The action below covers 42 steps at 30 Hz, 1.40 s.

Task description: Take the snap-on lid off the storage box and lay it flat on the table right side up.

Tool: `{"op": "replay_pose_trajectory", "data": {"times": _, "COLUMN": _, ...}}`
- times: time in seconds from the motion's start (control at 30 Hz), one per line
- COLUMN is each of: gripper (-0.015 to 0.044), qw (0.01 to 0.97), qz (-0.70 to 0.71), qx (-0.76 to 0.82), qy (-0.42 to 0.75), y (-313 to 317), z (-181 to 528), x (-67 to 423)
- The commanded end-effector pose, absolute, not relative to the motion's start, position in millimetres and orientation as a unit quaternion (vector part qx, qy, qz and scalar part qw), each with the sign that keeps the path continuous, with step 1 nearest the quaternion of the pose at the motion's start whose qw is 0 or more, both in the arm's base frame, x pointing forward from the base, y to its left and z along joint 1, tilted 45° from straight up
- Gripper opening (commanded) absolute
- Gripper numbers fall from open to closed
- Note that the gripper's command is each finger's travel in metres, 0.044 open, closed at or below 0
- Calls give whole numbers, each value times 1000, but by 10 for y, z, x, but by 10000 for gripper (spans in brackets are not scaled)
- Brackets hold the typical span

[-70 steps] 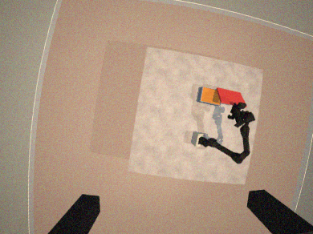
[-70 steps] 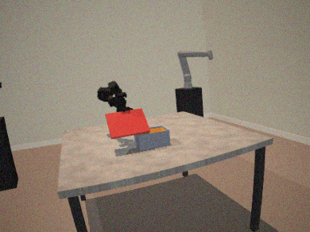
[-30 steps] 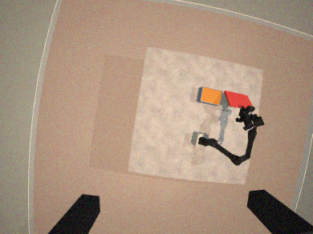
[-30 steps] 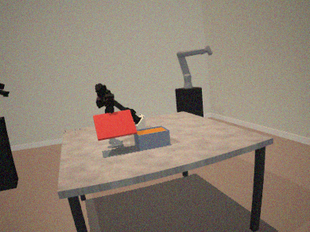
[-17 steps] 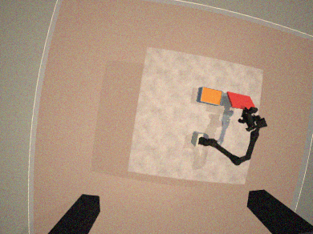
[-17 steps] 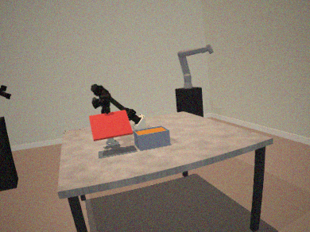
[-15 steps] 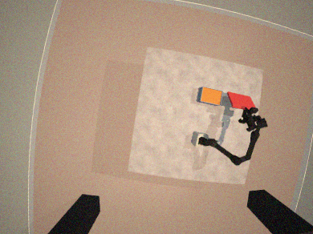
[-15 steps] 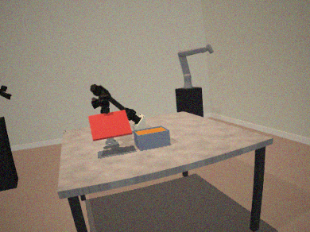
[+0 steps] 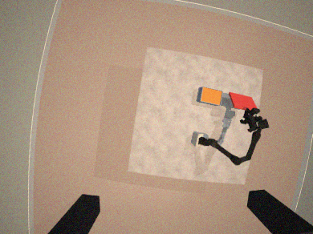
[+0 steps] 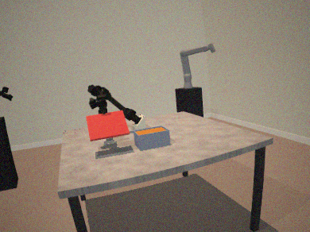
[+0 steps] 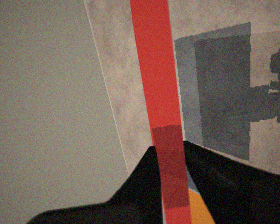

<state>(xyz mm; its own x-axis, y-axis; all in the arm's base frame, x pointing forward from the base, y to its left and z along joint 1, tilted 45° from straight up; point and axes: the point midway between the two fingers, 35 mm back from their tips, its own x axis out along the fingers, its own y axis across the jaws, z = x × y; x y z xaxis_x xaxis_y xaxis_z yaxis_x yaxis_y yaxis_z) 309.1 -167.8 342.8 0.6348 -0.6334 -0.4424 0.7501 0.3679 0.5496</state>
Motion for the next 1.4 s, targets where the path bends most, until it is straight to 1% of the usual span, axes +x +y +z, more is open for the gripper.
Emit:
{"op": "replay_pose_trajectory", "data": {"times": 0.0, "gripper": 0, "qw": 826, "qz": -415, "qx": 373, "qy": 79, "y": -1687, "z": 3387, "x": 3087}}
{"op": "replay_pose_trajectory", "data": {"times": 1.37, "gripper": 0, "qw": 826, "qz": -415, "qx": 373, "qy": 78, "y": -1919, "z": 3142, "x": 3029}}
